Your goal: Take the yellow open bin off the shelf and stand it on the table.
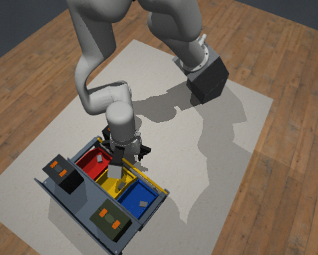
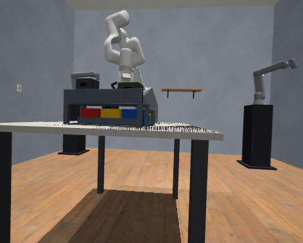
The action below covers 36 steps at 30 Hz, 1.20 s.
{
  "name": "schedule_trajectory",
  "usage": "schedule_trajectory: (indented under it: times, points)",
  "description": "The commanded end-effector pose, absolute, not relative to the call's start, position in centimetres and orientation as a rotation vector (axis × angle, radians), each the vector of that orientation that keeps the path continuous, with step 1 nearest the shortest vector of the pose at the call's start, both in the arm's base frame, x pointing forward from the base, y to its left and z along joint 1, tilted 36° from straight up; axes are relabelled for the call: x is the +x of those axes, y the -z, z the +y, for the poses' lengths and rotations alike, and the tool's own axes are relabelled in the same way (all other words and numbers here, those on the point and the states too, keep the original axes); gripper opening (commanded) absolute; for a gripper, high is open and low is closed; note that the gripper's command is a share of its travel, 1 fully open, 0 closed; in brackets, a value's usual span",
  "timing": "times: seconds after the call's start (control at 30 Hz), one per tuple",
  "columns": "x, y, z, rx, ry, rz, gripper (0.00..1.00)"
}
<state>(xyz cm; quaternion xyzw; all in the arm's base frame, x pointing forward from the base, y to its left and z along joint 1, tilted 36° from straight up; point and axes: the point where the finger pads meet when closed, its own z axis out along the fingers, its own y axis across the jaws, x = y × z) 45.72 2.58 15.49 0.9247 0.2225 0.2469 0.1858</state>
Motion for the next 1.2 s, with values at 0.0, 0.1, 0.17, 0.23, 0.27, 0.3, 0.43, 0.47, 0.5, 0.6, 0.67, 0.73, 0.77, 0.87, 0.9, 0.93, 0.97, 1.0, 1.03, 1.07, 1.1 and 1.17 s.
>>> schedule_trajectory:
  times: [0.0,0.1,0.17,0.23,0.27,0.3,0.43,0.47,0.5,0.6,0.67,0.73,0.77,0.87,0.9,0.93,0.97,1.0,1.03,1.07,1.1,1.17]
  points:
    - [45.78,-15.61,2.62,2.55,-0.667,0.755,1.0]
    - [45.78,-15.61,2.62,2.46,-0.616,0.943,1.0]
    - [45.78,-15.61,2.62,2.46,-0.616,0.943,1.0]
    - [45.78,-15.61,2.62,2.46,-0.616,0.943,1.0]
    - [45.78,-15.61,2.62,2.46,-0.616,0.943,1.0]
    - [45.78,-15.61,2.62,2.46,-0.616,0.943,1.0]
    - [45.78,-15.61,2.62,2.46,-0.616,0.943,1.0]
    - [45.78,-15.61,2.62,2.46,-0.616,0.943,1.0]
    - [45.78,-15.61,2.62,2.46,-0.616,0.943,1.0]
    - [45.78,-15.61,2.62,2.359,-0.562,1.121,1.0]
    - [45.78,-15.61,2.62,2.285,-0.525,1.236,1.0]
    - [45.78,-15.61,2.62,2.285,-0.525,1.236,1.0]
    - [45.78,-15.61,2.62,2.285,-0.525,1.236,1.0]
    - [45.78,-15.61,2.62,2.285,-0.525,1.236,1.0]
    - [45.78,-15.61,2.62,2.285,-0.525,1.236,1.0]
    - [45.78,-15.61,2.62,2.285,-0.525,1.236,1.0]
    - [45.78,-15.61,2.62,2.285,-0.525,1.236,1.0]
    - [45.78,-15.61,2.62,2.285,-0.525,1.236,1.0]
    - [45.78,-15.61,2.62,2.285,-0.525,1.236,1.0]
    - [45.78,-15.61,2.62,2.285,-0.525,1.236,1.0]
    - [45.78,-15.61,2.62,2.247,-0.507,1.29,1.0]
    - [45.78,-15.61,2.62,2.166,-0.469,1.399,1.0]
